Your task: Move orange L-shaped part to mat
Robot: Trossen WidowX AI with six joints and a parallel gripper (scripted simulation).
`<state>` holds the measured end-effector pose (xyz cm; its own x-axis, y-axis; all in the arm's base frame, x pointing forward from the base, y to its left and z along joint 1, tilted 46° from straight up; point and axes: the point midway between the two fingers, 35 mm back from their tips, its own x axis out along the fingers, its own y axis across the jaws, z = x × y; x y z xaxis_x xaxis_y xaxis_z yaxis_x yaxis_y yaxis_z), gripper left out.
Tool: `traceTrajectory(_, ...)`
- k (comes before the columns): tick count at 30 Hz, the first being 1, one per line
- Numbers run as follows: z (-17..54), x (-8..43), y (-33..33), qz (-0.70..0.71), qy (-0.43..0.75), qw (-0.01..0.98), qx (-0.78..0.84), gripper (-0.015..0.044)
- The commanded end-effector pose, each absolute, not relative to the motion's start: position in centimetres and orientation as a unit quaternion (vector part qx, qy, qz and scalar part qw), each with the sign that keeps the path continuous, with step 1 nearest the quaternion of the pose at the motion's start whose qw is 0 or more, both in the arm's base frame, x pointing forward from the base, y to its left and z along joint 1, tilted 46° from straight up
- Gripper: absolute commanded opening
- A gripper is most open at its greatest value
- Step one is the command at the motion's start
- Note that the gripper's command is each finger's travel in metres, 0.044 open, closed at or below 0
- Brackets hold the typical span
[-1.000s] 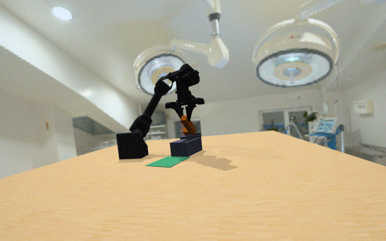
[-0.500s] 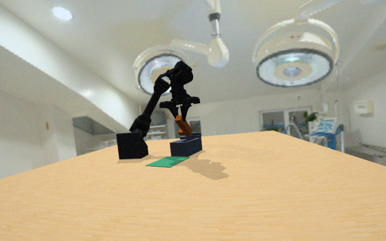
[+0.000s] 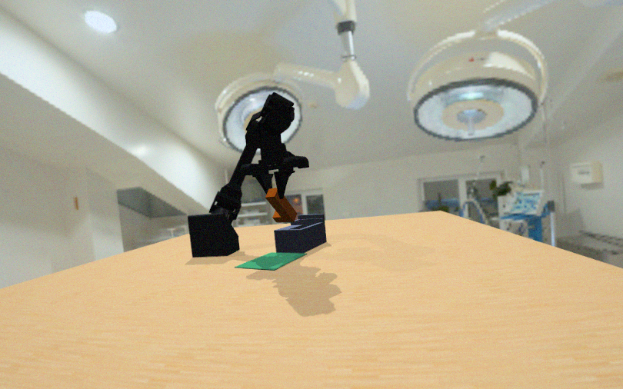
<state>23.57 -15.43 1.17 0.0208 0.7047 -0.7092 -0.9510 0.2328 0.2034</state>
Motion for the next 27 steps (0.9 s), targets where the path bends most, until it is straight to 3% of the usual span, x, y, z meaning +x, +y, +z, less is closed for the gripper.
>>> traceTrajectory(1,-0.3,22.7,-16.9,0.597,0.366,0.693,-0.172,0.0)
traceTrajectory(27,-3.9,21.2,-18.2,0.597,0.367,0.693,-0.173,0.0)
